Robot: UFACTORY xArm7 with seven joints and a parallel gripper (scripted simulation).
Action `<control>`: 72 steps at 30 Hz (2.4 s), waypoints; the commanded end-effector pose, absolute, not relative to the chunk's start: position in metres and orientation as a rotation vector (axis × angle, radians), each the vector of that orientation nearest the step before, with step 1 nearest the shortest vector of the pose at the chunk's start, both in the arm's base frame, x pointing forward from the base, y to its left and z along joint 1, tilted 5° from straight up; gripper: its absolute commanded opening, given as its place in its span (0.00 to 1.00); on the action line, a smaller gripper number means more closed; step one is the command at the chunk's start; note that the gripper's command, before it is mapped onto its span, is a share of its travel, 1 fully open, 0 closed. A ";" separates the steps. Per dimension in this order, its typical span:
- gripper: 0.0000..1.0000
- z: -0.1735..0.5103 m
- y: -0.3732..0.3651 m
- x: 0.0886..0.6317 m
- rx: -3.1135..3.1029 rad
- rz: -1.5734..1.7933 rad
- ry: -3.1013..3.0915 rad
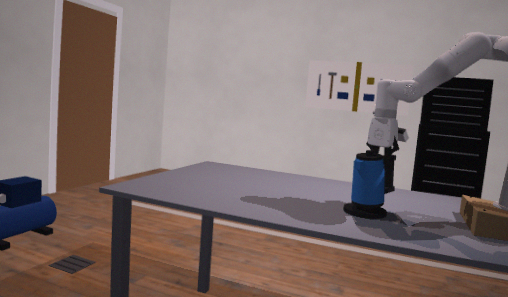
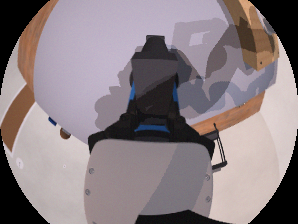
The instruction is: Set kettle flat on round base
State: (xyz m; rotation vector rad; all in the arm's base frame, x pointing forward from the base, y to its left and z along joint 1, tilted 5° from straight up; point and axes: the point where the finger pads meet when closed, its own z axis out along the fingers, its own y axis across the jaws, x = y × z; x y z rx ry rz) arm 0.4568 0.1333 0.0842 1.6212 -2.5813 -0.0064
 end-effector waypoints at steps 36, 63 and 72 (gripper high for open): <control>0.00 0.083 0.134 0.459 1.625 -0.005 -2.587; 0.00 0.080 0.134 0.459 1.625 -0.005 -2.587; 0.00 0.077 0.134 0.458 1.625 -0.005 -2.587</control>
